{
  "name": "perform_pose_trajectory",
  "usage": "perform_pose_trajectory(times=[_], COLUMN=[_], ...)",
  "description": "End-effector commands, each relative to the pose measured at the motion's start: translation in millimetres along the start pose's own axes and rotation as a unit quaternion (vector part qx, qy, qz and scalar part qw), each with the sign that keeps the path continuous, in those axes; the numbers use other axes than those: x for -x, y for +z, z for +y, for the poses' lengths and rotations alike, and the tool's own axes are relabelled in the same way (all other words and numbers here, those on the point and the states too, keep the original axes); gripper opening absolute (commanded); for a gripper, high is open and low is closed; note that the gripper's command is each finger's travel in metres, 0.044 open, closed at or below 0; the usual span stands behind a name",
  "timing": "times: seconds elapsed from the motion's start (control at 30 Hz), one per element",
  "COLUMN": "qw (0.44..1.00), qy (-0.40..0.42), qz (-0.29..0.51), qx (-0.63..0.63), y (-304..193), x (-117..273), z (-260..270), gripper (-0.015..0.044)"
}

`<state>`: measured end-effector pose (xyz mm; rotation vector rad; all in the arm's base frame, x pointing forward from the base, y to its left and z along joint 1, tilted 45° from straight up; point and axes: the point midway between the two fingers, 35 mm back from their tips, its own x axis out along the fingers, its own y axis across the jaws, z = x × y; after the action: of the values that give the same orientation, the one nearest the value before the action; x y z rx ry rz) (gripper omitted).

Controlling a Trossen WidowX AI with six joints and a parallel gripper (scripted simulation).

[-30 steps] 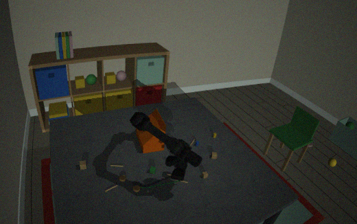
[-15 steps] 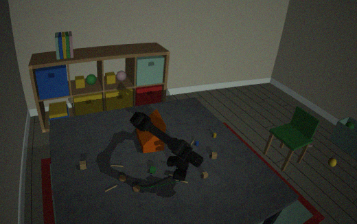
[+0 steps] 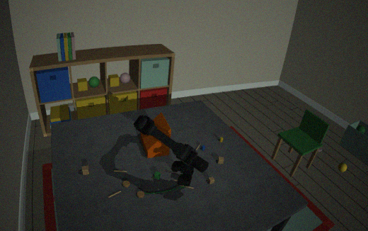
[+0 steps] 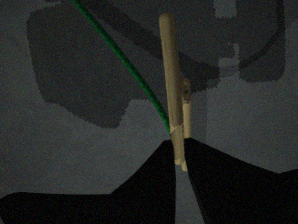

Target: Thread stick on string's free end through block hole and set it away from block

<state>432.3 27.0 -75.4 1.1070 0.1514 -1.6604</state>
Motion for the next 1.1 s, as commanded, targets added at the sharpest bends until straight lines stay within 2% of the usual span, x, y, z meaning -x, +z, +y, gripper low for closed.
perform_pose_trajectory(times=[0.0,1.07], qw=[1.000,1.000], qy=[-0.002,-0.003], qz=[-0.001,-0.006], qx=[0.003,0.004], y=[2.7,19.5], x=[-5.0,-29.9], z=[-4.3,-31.3], gripper=[0.0000,0.0000])
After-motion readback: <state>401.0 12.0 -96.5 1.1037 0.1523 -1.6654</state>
